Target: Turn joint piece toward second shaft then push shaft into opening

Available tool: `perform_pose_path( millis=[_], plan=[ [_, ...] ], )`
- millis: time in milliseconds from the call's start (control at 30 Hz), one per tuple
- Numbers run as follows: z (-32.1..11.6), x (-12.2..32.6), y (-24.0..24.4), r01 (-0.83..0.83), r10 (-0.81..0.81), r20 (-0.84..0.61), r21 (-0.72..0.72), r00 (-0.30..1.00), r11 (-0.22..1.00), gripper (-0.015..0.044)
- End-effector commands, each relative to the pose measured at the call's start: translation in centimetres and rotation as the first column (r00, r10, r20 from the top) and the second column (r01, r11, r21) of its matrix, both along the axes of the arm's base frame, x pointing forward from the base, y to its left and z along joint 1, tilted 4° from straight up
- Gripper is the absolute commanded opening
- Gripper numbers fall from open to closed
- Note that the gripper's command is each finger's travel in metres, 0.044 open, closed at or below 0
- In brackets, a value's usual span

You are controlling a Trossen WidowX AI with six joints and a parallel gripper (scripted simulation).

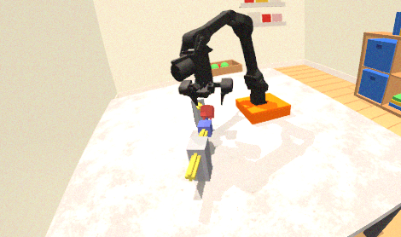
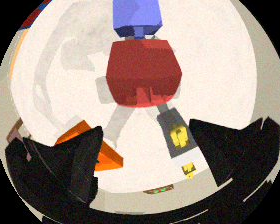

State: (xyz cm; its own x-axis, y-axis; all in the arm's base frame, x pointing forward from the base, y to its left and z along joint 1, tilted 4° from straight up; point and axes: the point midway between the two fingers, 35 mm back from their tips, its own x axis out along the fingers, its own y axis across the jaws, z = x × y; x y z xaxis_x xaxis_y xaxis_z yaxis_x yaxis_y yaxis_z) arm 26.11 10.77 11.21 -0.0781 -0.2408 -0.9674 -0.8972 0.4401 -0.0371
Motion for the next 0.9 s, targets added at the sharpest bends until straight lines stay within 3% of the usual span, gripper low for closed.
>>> perform_pose_path(
  millis=[0,233,867],
  plan=[
    [-0.2,0.5,1.2,0.004,-0.004,-0.007,0.001,1.0,1.0,0.044],
    [-0.5,1.4,3.6,0.004,-0.004,-0.007,0.003,1.0,1.0,0.044],
    [-3.1,1.3,3.0,0.004,-0.004,-0.007,0.002,1.0,1.0,0.044]
  ],
)
